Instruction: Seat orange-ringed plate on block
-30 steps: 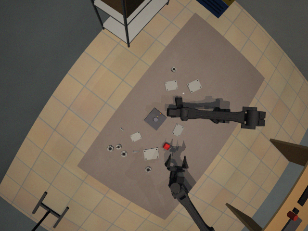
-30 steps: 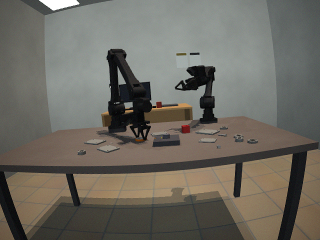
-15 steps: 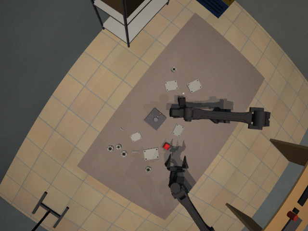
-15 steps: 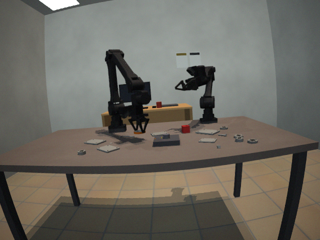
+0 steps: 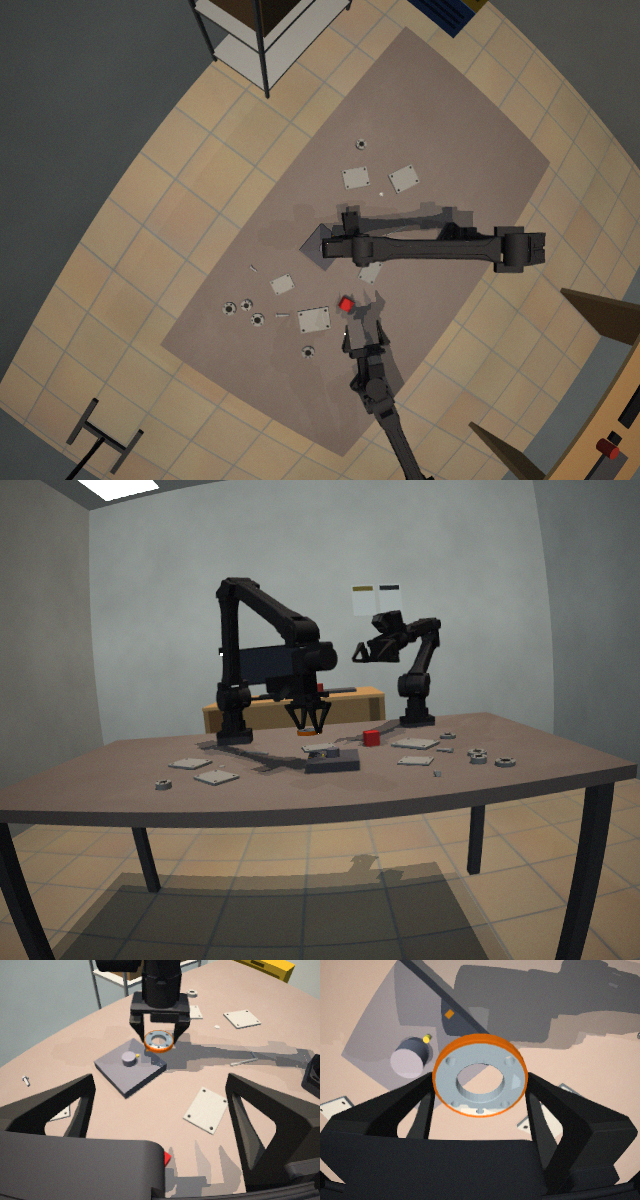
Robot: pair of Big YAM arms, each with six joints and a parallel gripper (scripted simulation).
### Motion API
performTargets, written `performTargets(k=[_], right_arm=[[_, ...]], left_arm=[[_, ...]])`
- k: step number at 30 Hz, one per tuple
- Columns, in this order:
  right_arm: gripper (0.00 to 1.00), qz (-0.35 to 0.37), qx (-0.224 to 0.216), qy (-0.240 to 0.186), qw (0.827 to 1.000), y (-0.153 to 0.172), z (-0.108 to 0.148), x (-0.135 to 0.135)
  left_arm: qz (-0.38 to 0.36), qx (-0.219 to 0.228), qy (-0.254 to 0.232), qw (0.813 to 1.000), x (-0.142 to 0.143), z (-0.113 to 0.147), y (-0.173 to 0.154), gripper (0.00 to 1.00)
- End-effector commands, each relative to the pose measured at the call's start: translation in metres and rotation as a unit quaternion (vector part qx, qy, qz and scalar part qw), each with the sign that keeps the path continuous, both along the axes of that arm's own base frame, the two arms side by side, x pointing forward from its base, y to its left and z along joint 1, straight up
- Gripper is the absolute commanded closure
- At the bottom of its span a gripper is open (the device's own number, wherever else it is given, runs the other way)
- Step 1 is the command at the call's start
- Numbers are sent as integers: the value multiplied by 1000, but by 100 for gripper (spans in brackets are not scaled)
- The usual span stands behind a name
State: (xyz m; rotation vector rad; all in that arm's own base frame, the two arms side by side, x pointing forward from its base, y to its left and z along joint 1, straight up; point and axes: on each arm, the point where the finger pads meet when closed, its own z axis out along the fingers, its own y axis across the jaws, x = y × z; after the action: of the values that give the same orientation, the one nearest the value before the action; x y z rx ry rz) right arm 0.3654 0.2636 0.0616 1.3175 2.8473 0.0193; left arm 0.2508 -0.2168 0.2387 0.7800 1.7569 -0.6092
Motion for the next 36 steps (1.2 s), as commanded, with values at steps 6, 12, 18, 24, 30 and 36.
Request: performTargets(k=[6, 12, 18, 24, 30, 36], right_arm=[[41, -7, -3, 3, 1000, 52, 6, 41], [41, -10, -4, 7, 1000, 57, 5, 51], [41, 58, 2, -3, 998, 58, 15, 52], [41, 213, -2, -5, 977, 59, 15, 51], [41, 328, -4, -7, 945, 60, 16, 51], [41, 403, -5, -8, 915, 59, 17, 52]], left_arm=[[82, 0, -2, 997, 7, 24, 10, 0], [101, 8, -13, 995, 13, 25, 15, 0], [100, 8, -12, 995, 12, 25, 15, 0], [100, 18, -1, 995, 10, 7, 17, 0], [100, 18, -1, 995, 10, 7, 17, 0], [100, 18, -1, 995, 10, 7, 17, 0]])
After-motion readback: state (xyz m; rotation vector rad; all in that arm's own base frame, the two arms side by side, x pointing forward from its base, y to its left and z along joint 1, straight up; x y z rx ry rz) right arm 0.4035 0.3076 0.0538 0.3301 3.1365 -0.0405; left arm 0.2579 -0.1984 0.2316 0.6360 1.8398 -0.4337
